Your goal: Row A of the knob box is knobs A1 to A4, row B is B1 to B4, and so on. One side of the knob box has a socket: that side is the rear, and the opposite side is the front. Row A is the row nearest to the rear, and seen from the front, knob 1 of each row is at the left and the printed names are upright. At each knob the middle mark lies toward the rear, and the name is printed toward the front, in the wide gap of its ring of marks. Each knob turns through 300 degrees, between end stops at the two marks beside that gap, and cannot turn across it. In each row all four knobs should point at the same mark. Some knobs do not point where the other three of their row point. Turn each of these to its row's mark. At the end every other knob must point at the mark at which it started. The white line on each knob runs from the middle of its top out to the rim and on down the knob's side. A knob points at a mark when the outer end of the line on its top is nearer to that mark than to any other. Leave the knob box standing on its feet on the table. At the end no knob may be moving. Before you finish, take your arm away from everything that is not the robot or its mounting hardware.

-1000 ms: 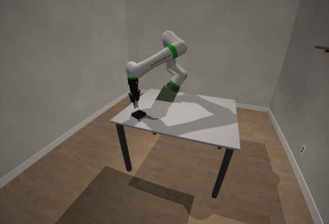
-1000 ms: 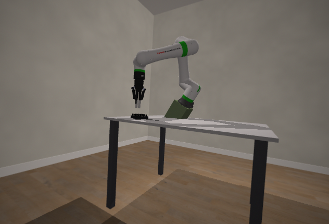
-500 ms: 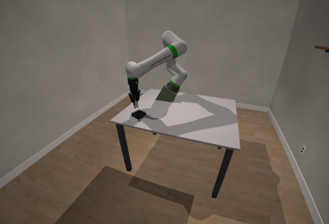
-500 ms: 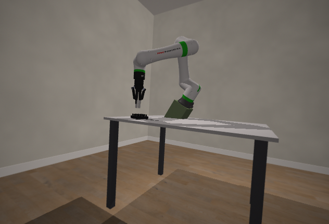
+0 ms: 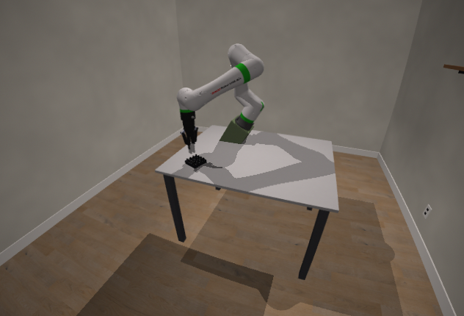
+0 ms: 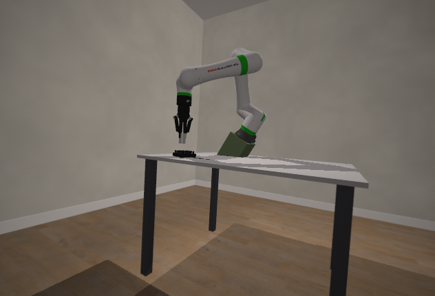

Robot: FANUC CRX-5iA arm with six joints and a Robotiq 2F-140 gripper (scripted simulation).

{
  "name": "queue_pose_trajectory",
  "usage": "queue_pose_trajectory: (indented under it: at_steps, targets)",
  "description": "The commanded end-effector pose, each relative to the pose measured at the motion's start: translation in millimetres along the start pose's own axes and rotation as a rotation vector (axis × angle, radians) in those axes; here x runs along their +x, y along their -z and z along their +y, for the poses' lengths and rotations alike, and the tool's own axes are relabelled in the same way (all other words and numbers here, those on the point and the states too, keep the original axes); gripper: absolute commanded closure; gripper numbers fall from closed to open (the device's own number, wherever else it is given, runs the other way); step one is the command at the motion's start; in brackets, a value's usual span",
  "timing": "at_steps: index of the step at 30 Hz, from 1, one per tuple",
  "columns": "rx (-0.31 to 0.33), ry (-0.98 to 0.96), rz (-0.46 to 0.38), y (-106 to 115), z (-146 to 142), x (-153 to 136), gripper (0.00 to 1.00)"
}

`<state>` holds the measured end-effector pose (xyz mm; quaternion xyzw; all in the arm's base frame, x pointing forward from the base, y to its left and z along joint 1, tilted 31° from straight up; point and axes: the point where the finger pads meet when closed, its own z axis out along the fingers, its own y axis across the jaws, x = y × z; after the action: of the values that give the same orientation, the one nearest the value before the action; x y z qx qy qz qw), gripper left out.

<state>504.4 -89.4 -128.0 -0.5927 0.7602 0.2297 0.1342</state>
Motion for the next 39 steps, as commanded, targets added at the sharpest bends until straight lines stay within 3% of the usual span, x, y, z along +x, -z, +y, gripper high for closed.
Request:
queue_pose_trajectory:
  at_steps: [1, 18, 39]
  targets:
    - [0.0, -0.003, 0.0, -4.1, -0.3, 0.0, 0.88]
    - [0.0, -0.003, 0.0, -26.6, -0.8, -0.4, 0.88]
    - [0.0, -0.003, 0.0, -38.2, -1.1, -0.6, 0.88]
